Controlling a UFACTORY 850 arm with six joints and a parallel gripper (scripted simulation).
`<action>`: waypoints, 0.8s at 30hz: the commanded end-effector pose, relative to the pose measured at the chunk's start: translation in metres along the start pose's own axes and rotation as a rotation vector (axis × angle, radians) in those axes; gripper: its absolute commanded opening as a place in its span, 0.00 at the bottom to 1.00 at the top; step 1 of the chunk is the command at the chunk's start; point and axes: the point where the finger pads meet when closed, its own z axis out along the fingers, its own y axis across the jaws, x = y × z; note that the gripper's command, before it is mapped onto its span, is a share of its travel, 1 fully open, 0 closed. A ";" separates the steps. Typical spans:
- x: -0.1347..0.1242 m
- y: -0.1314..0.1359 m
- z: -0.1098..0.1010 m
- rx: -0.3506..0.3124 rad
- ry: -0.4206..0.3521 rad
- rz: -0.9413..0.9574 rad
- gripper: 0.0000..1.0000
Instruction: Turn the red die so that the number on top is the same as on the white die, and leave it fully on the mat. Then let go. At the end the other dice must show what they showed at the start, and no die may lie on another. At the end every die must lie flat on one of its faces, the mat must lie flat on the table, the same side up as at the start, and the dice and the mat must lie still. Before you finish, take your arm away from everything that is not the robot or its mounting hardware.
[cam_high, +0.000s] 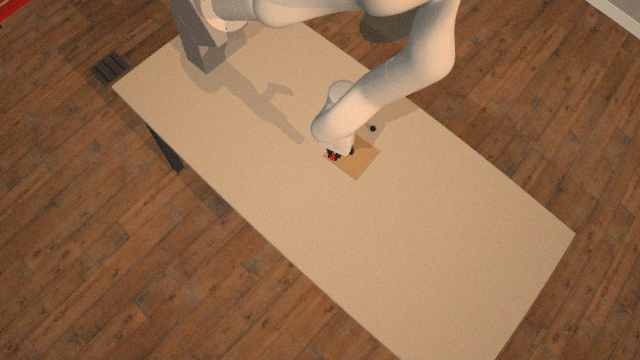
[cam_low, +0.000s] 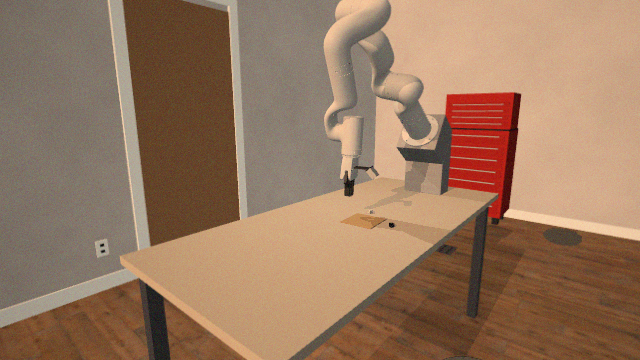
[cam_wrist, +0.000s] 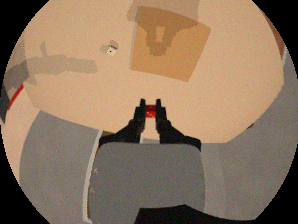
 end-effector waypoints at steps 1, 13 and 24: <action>0.004 0.004 0.000 0.001 0.013 0.139 0.11; 0.019 0.017 -0.001 0.005 0.014 0.546 0.11; 0.032 0.027 -0.002 0.011 0.017 0.894 0.11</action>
